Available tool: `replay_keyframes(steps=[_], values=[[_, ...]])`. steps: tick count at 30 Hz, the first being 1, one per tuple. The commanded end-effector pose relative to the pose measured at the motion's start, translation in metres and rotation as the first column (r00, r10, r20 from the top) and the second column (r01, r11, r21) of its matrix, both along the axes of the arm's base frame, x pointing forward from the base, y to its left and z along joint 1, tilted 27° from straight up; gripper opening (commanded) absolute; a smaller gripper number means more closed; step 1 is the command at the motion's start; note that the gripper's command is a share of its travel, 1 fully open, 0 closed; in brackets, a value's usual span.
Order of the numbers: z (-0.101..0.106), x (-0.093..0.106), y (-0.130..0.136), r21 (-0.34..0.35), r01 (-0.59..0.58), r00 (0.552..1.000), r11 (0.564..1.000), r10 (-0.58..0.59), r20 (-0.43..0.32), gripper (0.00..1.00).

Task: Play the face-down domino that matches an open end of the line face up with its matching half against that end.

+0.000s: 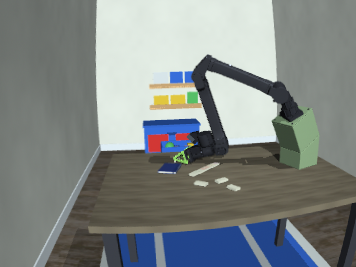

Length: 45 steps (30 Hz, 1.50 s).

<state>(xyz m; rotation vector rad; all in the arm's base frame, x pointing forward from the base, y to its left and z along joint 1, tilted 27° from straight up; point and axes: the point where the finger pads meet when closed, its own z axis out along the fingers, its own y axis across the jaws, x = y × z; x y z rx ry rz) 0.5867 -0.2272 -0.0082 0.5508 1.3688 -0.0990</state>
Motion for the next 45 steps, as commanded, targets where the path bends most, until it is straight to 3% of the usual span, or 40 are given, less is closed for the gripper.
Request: replay_keyframes(steps=[1, 7, 8, 24, 25, 45], values=[[0.0067, -0.0042, -0.0003, -0.028, 0.002, 0.999, 1.000, -0.001, 0.051, 0.72], [0.0067, -0.0042, -0.0003, -0.028, 0.002, 0.999, 1.000, -0.001, 0.051, 0.72], [0.0039, -0.0003, -0.0013, -0.005, 0.002, 1.000, 1.000, -0.002, 0.011, 0.72], [0.0055, -0.0044, -0.0002, -0.027, 0.002, 0.999, 1.000, -0.001, 0.050, 0.72], [0.0026, -0.0001, -0.0014, -0.002, 0.002, 1.000, 1.000, -0.002, 0.004, 0.72], [0.0026, -0.0001, -0.0014, -0.002, 0.002, 1.000, 1.000, -0.002, 0.004, 0.72]])
